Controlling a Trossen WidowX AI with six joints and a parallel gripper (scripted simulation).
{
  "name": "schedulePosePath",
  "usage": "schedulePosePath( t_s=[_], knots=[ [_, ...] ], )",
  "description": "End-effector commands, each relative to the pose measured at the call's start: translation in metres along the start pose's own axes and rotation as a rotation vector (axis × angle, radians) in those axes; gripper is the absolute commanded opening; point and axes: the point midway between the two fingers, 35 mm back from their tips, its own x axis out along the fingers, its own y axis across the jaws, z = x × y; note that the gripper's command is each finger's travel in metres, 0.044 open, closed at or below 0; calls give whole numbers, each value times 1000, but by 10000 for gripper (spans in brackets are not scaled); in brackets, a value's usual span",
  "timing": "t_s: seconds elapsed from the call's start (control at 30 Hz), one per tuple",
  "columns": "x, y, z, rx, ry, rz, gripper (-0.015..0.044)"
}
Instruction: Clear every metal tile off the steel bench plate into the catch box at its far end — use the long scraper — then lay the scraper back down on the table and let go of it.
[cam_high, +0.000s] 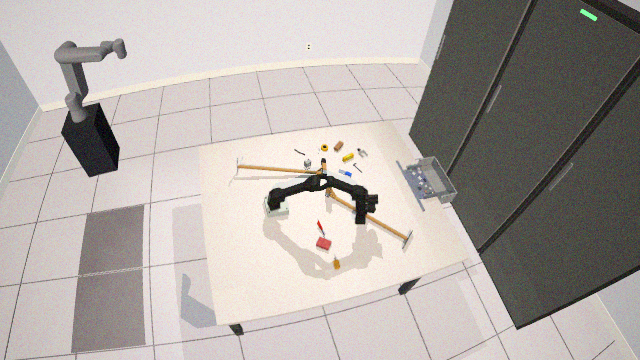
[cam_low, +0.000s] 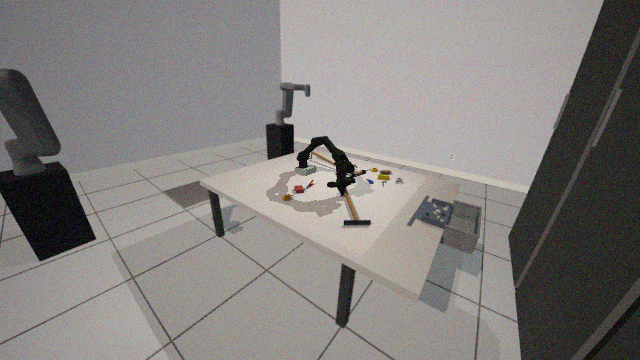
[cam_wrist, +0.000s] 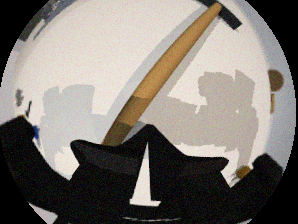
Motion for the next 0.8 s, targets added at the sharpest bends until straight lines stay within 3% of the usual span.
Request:
schedulePosePath(
  t_s=[0.0,0.77],
  knots=[
    [2,4,1,2,2,-1,0],
    [4,24,11,6,-13,3,0]
  ],
)
